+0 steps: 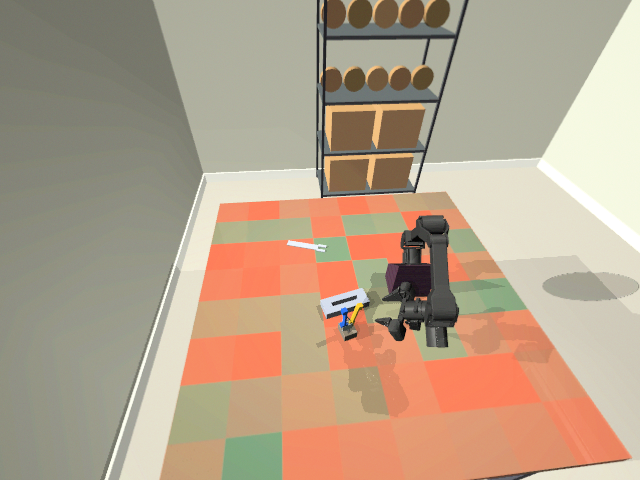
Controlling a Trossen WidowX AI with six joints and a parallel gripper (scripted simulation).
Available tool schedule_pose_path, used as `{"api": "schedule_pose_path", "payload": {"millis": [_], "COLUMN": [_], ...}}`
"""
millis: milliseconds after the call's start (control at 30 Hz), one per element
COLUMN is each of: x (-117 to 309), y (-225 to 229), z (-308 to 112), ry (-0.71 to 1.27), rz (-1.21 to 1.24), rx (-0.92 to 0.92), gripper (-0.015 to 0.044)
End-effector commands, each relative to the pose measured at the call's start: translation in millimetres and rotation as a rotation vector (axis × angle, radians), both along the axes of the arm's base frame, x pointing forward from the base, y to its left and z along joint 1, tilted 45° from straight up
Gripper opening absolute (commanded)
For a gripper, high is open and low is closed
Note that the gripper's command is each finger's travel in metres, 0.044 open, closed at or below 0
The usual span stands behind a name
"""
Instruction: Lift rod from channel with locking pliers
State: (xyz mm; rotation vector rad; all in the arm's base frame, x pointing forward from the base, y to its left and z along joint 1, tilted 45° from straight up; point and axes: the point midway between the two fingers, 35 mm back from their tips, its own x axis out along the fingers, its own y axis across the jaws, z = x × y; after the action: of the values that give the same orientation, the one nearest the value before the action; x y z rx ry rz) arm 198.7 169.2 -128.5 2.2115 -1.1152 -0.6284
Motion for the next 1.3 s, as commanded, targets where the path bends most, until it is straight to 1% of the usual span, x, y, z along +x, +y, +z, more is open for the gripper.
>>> {"api": "schedule_pose_path", "payload": {"millis": [0, 33, 133, 467, 667, 833, 1000, 1133, 1267], "x": [0.4, 1.6, 10.1, 63.2, 103.2, 136.7, 163.4, 174.5, 172.6], "y": [-0.1, -0.5, -3.4, -12.4, -19.8, -33.9, -57.6, -83.1, -112.3], "z": [0.4, 1.7, 10.8, 61.0, 103.8, 152.3, 213.0, 268.8, 328.5], "ry": [-0.003, -0.014, -0.088, -0.518, -0.791, -1.02, -1.239, -1.395, -1.522], "rz": [-0.004, -0.017, -0.107, -0.622, -0.907, -1.104, -1.239, -1.284, -1.253], "rx": [0.006, 0.024, 0.148, 0.83, 1.238, 1.583, 1.944, 2.25, 2.573], "gripper": [0.0426, 0.044, 0.044, 0.044, 0.044, 0.044, 0.044, 0.044, 0.044]}}
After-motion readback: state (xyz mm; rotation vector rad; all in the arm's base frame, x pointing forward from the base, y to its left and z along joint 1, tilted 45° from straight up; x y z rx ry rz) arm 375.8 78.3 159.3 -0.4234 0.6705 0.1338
